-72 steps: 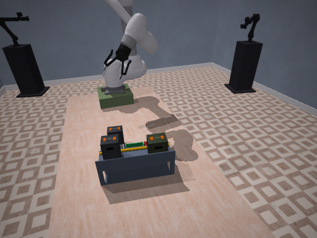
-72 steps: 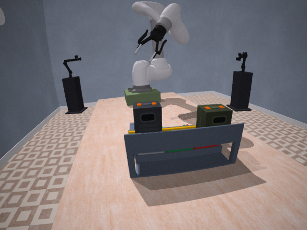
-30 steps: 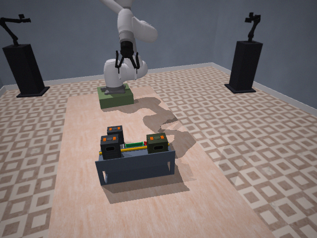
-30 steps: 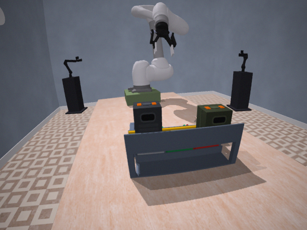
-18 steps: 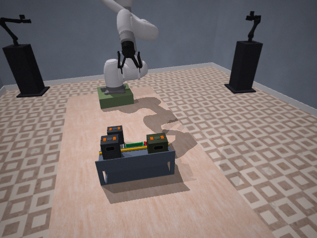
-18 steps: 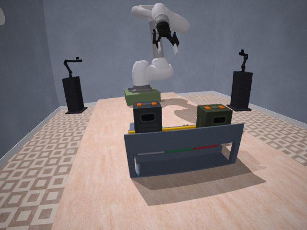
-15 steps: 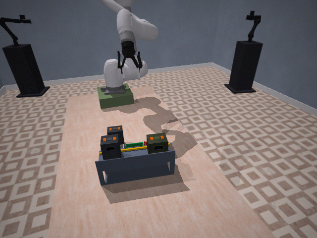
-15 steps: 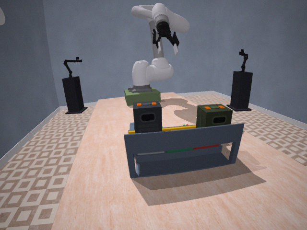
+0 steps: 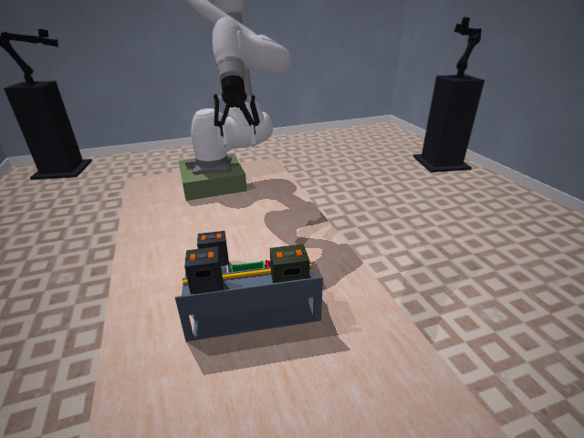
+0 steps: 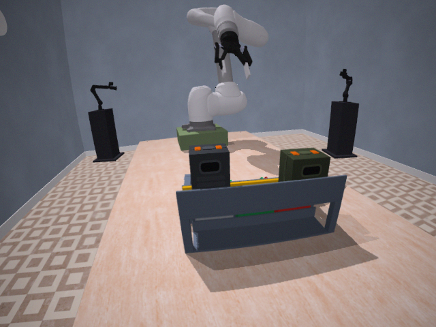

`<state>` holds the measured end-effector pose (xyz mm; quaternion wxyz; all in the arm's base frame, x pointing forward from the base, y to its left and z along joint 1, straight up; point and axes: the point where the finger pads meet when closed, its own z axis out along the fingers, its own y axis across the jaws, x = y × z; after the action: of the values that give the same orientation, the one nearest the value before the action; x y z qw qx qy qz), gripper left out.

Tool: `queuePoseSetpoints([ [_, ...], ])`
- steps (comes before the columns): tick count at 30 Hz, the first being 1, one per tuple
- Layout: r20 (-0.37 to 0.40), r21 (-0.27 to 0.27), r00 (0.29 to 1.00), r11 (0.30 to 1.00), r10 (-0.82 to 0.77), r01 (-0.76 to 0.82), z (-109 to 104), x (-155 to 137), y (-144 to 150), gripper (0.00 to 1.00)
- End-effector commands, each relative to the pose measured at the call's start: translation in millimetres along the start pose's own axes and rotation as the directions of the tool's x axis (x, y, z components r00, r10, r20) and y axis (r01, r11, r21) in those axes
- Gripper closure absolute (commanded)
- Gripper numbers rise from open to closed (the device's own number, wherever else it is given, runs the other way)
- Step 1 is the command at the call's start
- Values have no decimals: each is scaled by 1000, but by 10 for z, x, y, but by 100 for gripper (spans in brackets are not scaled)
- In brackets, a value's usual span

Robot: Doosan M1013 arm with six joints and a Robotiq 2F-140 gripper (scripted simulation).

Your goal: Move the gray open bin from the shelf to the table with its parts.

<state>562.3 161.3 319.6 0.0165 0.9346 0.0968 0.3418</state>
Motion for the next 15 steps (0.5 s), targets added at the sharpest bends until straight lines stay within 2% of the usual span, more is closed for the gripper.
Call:
queuePoseSetpoints([
  [1, 0, 0, 1000, 1000, 1, -1, -1, -1, 4, 43],
  [15, 0, 0, 1000, 1000, 1, -1, -10, -27, 46, 43],
])
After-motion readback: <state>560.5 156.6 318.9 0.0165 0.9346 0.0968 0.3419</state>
